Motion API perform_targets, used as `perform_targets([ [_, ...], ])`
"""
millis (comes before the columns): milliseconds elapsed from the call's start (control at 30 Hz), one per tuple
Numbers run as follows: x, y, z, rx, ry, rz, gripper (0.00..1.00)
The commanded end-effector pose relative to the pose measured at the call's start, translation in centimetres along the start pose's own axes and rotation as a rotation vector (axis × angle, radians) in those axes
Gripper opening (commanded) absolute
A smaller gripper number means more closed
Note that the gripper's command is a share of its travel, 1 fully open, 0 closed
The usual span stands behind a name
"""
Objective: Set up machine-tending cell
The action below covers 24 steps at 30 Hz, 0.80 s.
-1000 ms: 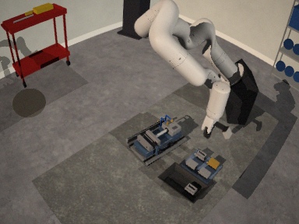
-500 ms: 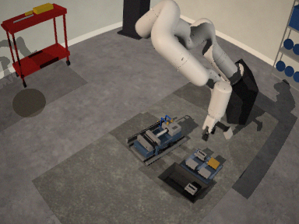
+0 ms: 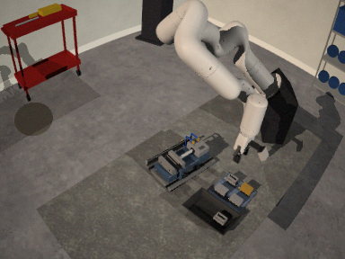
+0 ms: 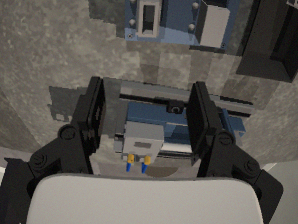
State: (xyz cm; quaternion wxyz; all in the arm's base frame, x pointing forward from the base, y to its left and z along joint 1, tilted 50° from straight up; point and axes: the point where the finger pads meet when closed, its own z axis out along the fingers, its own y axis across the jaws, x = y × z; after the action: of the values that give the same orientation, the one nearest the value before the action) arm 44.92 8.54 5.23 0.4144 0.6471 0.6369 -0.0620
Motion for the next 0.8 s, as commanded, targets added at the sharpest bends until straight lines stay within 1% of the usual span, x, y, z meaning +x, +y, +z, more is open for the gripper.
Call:
perform_targets([
  [0, 0.0, 0.0, 0.0, -0.001, 0.001, 0.000, 0.69],
  [467, 0.0, 0.0, 0.1, -0.001, 0.001, 0.000, 0.69],
  [600, 0.0, 0.0, 0.4, -0.001, 0.002, 0.001, 0.69],
  [767, 0.0, 0.0, 1.3, -0.001, 0.002, 0.001, 0.69],
])
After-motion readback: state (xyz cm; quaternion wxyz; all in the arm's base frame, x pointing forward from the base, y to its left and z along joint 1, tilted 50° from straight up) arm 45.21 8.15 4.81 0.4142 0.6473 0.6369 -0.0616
